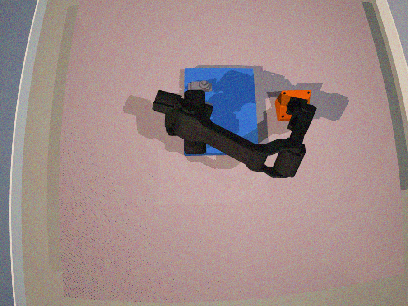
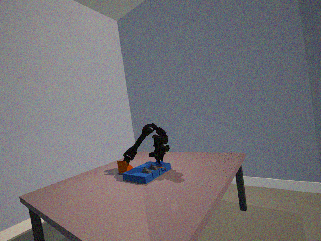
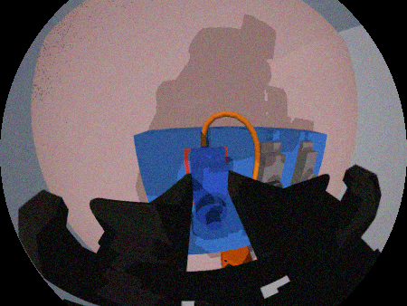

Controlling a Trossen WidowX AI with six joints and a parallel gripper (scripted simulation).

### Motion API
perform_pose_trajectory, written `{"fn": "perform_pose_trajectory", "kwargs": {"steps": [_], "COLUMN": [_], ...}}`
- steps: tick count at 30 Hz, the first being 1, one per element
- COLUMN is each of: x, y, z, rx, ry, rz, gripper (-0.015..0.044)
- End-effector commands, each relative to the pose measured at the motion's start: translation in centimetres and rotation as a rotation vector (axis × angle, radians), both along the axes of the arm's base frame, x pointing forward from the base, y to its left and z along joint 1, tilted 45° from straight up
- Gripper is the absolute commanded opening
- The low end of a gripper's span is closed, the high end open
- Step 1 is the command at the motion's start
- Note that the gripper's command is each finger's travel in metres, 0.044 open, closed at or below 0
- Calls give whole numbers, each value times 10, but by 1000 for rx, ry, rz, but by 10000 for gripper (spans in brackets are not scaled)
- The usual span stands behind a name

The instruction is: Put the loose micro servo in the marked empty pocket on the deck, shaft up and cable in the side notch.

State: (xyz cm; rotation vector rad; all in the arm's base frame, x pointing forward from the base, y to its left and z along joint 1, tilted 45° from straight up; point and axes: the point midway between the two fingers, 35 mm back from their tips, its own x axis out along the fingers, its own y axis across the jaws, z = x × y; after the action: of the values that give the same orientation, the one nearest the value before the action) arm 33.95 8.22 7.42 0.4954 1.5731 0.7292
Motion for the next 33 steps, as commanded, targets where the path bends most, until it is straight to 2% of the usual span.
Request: {"fn": "perform_pose_trajectory", "kwargs": {"steps": [1, 12, 19, 29, 33], "x": [0, -2, -2, 1, -18], "y": [2, 11, 10, -13, -30], "z": [-2, -12, -11, 15, 24], "rx": [2, 3, 3, 1, -3], "ry": [2, 2, 2, 3, 3], "rz": [-8, -8, -8, -8, -16], "gripper": [0, 0, 184, 187, 292]}}
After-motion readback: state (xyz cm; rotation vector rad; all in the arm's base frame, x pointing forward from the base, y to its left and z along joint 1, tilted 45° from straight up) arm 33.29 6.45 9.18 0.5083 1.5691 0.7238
